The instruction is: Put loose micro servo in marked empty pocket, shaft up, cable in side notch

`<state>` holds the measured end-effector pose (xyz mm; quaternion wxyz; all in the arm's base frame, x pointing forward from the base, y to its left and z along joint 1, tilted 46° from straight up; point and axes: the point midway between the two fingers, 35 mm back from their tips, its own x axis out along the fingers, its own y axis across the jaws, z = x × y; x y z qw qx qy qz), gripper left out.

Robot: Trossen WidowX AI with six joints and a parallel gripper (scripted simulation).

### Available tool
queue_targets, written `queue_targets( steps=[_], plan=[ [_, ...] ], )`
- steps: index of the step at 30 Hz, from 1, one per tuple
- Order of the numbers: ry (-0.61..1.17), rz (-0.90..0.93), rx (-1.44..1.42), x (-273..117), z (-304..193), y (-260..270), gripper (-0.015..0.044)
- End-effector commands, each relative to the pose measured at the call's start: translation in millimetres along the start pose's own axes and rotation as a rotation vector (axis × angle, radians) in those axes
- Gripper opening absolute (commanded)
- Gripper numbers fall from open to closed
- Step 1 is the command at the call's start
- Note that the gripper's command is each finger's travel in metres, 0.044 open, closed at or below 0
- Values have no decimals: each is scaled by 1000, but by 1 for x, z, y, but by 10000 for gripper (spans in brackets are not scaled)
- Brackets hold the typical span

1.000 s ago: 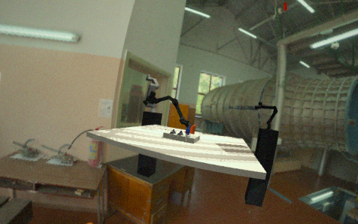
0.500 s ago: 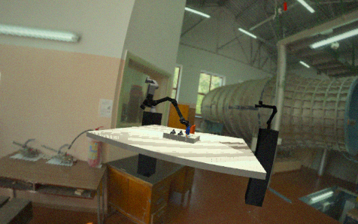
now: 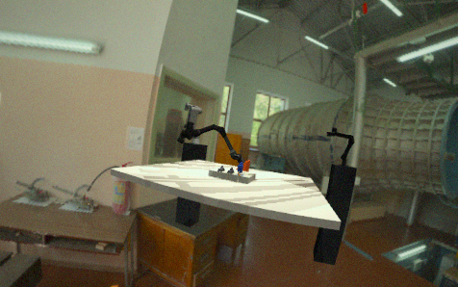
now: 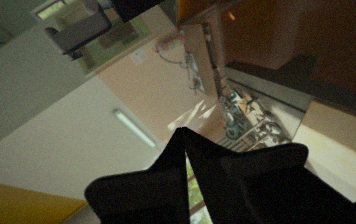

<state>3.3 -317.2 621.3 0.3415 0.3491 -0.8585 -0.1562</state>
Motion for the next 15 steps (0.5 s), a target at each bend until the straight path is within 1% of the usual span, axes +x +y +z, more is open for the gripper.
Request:
queue_targets(
  steps=[1,15],
  plan=[
    [16,-71,-47,-8,-5,-28,0],
    [78,-228,-128,-37,-24,-80,0]
  ],
)
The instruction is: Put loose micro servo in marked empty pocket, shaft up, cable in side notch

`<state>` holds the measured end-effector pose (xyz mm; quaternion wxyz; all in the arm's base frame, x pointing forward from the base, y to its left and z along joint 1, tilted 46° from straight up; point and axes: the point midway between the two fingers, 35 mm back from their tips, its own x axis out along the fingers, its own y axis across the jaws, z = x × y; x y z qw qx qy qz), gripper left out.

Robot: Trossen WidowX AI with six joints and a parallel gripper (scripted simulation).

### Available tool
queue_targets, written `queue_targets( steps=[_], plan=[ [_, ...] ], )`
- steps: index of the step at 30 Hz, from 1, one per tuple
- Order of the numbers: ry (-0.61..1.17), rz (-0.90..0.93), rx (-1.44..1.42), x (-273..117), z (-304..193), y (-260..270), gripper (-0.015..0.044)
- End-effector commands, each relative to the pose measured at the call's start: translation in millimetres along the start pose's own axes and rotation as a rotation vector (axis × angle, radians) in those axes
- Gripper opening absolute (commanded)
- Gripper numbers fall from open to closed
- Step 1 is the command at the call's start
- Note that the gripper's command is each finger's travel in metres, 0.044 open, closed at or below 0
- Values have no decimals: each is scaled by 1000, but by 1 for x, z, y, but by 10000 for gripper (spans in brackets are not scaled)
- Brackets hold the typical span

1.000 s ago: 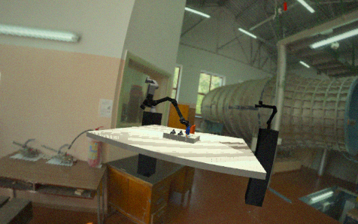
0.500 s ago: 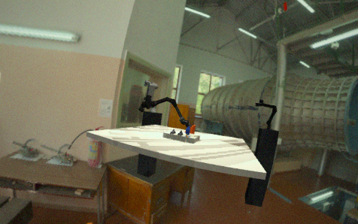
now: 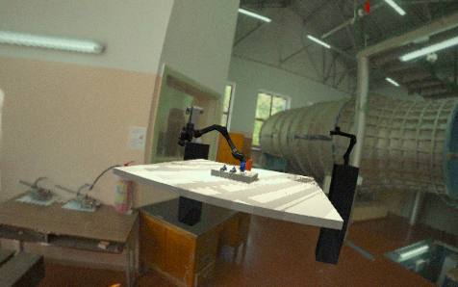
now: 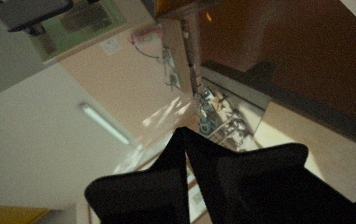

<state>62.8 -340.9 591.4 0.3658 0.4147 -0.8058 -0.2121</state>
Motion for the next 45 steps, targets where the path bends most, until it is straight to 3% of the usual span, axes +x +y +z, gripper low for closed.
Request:
queue_targets(
  steps=[1,21,45],
  plan=[
    [27,-57,-51,-7,-8,-23,0],
    [196,-363,-299,-70,-52,-138,0],
    [578,-730,-762,-232,-87,-278,0]
  ],
)
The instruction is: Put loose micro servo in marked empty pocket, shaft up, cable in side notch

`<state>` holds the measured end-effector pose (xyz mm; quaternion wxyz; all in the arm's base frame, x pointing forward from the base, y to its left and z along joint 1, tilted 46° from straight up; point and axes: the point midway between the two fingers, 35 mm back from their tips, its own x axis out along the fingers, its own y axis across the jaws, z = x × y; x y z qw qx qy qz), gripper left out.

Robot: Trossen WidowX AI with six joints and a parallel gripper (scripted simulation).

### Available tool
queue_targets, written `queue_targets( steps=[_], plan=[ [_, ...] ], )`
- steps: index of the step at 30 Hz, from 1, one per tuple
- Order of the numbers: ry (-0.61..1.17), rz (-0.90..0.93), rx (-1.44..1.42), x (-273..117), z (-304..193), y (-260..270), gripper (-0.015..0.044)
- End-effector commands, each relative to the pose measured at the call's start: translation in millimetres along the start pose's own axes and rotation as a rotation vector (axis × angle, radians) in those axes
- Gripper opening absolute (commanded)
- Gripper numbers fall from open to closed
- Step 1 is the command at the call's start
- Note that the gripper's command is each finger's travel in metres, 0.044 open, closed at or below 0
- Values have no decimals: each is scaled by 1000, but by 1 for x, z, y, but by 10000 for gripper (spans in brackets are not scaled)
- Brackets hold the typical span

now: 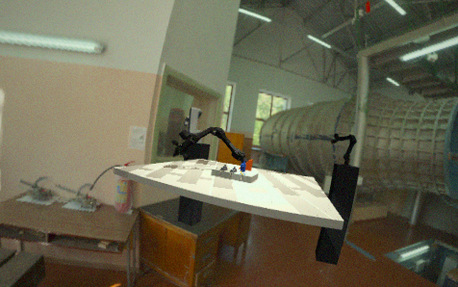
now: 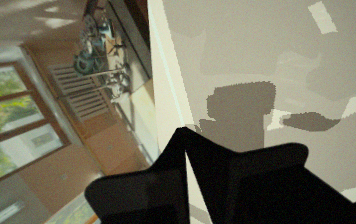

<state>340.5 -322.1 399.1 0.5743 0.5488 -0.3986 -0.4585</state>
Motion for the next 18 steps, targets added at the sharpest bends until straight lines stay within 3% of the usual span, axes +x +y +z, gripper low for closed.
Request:
queue_targets(
  steps=[1,18],
  plan=[
    [71,-68,-115,-6,-34,-31,0],
    [333,-229,-492,-64,-131,-124,0]
  ],
)
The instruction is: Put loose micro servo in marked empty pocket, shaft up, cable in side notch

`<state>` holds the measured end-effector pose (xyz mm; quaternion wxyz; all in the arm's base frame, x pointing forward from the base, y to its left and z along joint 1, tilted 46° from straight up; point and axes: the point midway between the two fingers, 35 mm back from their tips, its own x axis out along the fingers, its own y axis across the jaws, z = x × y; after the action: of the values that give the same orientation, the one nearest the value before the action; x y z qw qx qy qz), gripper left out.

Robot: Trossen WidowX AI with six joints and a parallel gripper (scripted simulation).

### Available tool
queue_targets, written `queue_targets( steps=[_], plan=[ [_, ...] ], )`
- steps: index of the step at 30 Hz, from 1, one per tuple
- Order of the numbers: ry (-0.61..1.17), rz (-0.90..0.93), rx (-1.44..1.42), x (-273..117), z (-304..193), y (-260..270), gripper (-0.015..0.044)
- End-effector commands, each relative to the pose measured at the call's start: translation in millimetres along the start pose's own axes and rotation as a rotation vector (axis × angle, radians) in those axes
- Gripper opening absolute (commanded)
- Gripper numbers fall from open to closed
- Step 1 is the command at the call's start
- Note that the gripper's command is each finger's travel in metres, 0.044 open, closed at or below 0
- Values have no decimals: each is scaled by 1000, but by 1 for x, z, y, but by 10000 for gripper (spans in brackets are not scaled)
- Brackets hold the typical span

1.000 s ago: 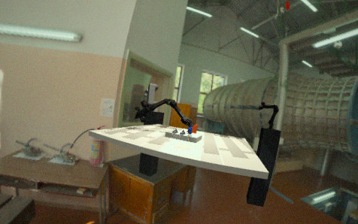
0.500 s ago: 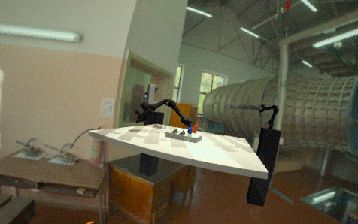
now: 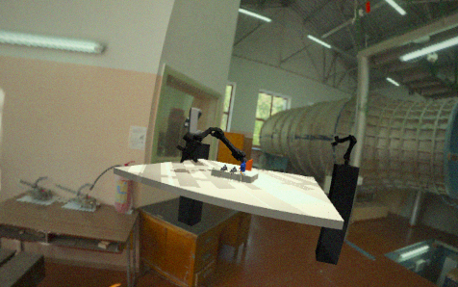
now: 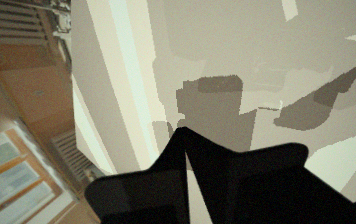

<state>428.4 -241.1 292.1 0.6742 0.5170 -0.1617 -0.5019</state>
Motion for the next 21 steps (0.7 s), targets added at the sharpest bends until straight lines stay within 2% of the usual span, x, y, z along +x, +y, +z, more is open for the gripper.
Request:
queue_targets(
  steps=[1,21],
  plan=[
    [65,-43,-112,-5,-34,-19,0],
    [349,-192,-688,-66,-170,-116,0]
  ],
)
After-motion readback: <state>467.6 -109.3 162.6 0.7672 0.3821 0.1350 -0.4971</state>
